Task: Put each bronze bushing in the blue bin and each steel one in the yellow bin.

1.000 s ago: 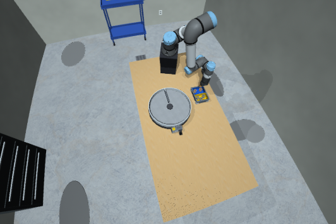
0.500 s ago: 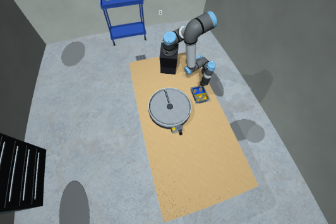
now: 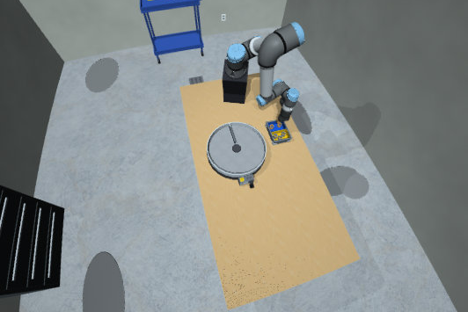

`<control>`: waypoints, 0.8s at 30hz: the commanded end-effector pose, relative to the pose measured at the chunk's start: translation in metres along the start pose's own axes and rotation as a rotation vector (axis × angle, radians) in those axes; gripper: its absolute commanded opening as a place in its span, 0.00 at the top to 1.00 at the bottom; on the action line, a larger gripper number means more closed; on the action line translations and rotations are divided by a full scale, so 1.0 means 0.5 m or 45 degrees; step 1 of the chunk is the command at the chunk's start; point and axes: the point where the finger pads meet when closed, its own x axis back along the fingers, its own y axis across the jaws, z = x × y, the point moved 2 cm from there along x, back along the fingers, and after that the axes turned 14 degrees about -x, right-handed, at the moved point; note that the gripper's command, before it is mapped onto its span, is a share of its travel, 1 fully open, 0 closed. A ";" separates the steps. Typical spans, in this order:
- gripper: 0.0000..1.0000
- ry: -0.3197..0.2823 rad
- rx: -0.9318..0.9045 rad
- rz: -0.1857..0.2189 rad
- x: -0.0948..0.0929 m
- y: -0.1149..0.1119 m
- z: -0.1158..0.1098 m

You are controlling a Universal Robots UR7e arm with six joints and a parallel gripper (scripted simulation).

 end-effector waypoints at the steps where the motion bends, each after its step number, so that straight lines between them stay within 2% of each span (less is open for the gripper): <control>1: 1.00 -0.002 0.000 -0.002 -0.039 0.001 -0.001; 3: 1.00 -0.002 0.000 -0.002 -0.061 0.001 -0.001; 8: 1.00 -0.002 0.000 -0.002 -0.061 0.001 -0.001; 13: 1.00 -0.002 0.000 -0.002 -0.117 0.001 -0.001; 24: 1.00 -0.002 0.000 -0.002 -0.117 0.001 -0.001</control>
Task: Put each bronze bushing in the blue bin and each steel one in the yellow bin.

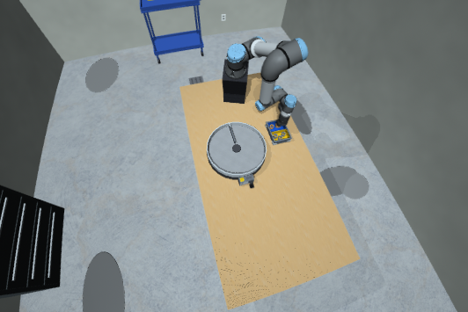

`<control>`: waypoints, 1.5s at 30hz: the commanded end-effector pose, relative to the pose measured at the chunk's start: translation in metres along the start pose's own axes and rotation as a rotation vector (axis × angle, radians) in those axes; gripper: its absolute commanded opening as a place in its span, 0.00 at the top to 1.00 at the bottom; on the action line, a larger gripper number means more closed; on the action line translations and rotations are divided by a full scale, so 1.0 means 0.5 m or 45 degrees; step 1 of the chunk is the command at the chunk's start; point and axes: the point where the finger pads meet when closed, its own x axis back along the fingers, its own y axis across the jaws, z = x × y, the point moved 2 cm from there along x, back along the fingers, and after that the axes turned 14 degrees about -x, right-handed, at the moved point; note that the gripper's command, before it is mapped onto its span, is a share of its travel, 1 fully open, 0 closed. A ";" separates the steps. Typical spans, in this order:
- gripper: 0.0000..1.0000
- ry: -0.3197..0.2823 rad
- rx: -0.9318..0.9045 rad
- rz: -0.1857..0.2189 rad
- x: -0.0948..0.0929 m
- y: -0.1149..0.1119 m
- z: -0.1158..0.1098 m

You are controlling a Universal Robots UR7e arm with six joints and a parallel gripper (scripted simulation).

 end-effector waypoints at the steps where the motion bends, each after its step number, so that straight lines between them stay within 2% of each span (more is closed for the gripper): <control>1: 1.00 -0.002 0.000 -0.001 0.000 0.001 -0.001; 14: 1.00 -0.002 0.000 -0.001 -0.024 0.001 -0.001; 45: 1.00 -0.002 0.000 -0.001 -0.048 0.001 -0.001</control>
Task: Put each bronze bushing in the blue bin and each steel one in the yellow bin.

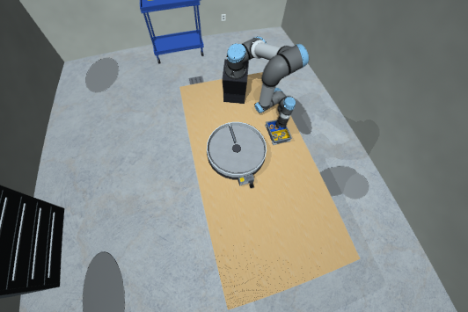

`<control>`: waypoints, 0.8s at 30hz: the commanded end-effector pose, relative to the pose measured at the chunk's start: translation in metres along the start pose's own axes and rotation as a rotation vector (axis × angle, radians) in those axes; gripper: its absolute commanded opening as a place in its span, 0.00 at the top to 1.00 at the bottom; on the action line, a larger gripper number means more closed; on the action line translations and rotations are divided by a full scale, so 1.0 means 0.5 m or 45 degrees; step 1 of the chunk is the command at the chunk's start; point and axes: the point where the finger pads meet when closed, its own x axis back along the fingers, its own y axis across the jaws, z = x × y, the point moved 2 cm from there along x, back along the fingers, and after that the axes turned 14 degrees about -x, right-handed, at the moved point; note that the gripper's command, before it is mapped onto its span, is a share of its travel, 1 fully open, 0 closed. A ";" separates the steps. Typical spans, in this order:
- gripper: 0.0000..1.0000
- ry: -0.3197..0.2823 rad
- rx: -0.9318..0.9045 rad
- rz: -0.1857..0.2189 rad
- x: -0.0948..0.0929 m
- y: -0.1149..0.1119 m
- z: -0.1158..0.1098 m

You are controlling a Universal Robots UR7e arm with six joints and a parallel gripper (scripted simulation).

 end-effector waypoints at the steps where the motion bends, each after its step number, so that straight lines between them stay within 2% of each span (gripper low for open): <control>1: 1.00 -0.001 0.000 -0.001 0.000 0.001 -0.001; 24: 1.00 -0.001 0.000 -0.001 -0.024 0.001 -0.001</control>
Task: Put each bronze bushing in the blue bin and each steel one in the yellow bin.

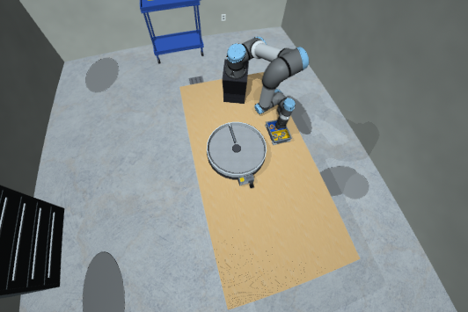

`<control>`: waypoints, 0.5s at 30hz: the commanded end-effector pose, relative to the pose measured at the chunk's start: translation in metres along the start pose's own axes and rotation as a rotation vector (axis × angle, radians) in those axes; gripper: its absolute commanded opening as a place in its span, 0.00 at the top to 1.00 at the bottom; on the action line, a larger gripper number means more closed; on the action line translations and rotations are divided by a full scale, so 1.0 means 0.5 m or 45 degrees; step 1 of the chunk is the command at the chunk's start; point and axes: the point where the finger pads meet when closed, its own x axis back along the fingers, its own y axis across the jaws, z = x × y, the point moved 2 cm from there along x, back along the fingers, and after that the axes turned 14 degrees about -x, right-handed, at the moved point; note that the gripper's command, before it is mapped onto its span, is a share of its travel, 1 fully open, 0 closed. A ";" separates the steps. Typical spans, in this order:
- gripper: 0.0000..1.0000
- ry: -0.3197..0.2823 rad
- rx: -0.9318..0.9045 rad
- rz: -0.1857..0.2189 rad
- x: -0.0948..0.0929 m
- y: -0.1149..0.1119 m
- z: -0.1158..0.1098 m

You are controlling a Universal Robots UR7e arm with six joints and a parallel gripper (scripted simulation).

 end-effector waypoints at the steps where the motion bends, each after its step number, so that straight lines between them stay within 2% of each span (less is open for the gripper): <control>1: 1.00 -0.001 0.000 -0.001 0.000 0.001 -0.001; 15: 1.00 -0.001 0.000 -0.001 -0.019 0.001 -0.001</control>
